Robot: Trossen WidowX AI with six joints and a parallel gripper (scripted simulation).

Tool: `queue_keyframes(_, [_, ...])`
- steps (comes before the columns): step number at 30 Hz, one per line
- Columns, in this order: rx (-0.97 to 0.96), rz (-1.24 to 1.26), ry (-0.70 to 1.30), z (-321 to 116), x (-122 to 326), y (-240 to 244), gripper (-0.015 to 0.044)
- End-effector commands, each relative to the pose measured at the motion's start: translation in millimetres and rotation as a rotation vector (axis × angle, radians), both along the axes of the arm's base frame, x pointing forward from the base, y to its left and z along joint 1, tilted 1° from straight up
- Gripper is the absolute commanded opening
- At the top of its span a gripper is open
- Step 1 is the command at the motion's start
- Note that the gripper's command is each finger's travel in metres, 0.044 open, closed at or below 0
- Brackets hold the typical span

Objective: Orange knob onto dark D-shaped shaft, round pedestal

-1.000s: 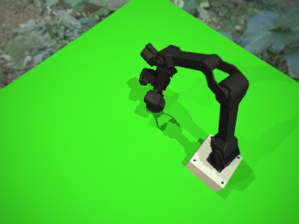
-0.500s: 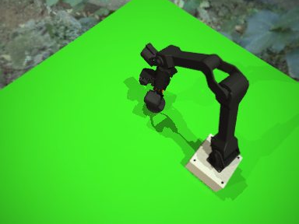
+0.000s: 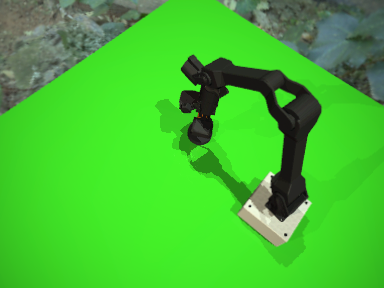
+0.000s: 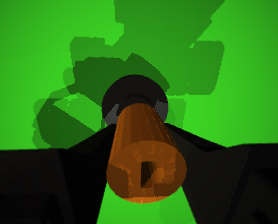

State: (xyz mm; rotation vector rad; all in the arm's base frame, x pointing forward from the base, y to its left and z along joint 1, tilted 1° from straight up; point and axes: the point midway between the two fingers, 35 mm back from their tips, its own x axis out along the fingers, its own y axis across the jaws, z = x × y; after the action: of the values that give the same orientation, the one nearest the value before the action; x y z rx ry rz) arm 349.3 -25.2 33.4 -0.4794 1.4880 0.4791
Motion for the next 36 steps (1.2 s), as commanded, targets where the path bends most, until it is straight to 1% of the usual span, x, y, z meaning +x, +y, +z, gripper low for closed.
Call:
queue_keyframes(1, [-0.002,0.016,-0.003,-0.7,-2.4,0.0,0.0000])
queue_keyframes(24, [-0.002,0.016,-0.003,0.8,-0.6,-0.2,0.0000])
queue_keyframes(27, [-0.004,0.070,-0.004,1.2,-0.7,-0.2,0.0000])
queue_keyframes(31, [-0.008,0.215,-0.005,2.4,0.2,-0.3,0.0000])
queue_keyframes(36, [-0.008,0.225,-0.005,2.1,2.7,-0.5,0.0000])
